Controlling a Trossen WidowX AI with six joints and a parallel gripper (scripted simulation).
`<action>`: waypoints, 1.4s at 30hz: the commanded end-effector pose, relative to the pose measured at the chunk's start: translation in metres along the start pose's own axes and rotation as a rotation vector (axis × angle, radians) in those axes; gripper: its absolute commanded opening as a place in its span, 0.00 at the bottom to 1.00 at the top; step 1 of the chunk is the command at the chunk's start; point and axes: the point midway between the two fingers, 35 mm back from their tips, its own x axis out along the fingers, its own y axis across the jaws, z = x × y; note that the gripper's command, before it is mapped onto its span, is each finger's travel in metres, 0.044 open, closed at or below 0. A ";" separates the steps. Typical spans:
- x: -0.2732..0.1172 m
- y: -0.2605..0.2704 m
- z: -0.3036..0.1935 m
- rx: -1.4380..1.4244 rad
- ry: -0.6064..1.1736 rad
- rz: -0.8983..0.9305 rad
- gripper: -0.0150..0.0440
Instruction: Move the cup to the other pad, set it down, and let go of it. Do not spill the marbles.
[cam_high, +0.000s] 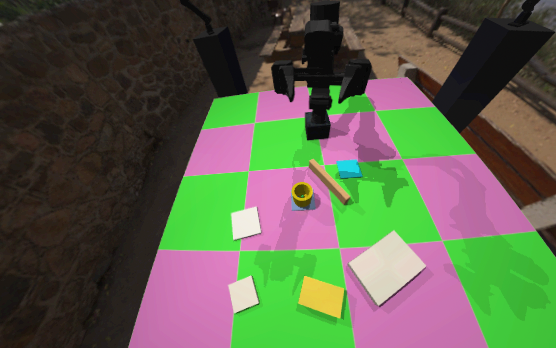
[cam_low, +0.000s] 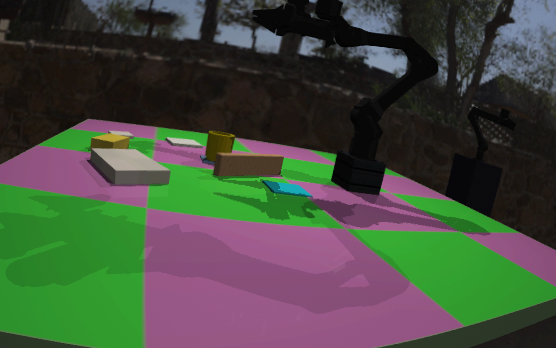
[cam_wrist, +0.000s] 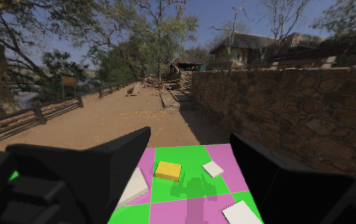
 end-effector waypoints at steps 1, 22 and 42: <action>0.002 0.000 -0.002 -0.010 0.012 0.000 0.89; 0.021 -0.014 -0.260 -0.978 1.305 0.929 0.54; 0.013 -0.016 -0.278 -0.989 1.330 0.989 0.54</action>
